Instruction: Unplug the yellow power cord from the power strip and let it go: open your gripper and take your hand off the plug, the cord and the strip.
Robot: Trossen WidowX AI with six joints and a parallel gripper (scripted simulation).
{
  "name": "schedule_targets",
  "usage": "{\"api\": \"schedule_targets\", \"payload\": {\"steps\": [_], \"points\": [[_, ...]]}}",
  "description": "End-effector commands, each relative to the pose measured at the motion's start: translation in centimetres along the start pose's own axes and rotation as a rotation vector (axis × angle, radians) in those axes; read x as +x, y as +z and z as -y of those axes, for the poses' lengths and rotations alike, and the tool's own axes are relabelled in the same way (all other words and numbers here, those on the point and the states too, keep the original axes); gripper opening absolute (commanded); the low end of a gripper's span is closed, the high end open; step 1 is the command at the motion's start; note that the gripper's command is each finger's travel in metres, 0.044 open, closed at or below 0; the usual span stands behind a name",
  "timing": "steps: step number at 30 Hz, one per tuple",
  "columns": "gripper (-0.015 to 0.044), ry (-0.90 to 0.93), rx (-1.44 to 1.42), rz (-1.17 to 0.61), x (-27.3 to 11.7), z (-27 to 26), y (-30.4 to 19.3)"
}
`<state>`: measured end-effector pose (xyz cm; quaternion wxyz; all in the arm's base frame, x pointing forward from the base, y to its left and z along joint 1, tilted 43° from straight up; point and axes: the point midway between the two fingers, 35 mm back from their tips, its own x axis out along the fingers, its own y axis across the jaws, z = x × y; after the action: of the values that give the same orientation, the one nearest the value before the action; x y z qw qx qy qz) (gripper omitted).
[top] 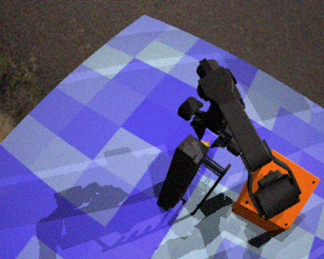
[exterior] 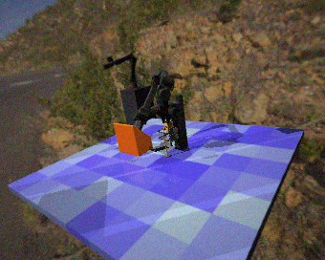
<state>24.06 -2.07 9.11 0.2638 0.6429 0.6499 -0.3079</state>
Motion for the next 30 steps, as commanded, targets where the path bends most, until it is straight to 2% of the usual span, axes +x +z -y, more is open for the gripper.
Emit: {"api": "schedule_targets", "payload": {"steps": [1, 18, 21, 30], "points": [[0.0160, 0.002, 0.003, -0.004, 0.0, 0.0, -0.7], [0.0160, 0.002, 0.003, -0.005, 1.2, 0.0, -1.1], [0.0081, 0.002, -0.004, 0.000, 0.9, -0.1, -1.1], [0.0021, 0.002, -0.004, 0.000, 0.9, -0.1, -1.1]]}}
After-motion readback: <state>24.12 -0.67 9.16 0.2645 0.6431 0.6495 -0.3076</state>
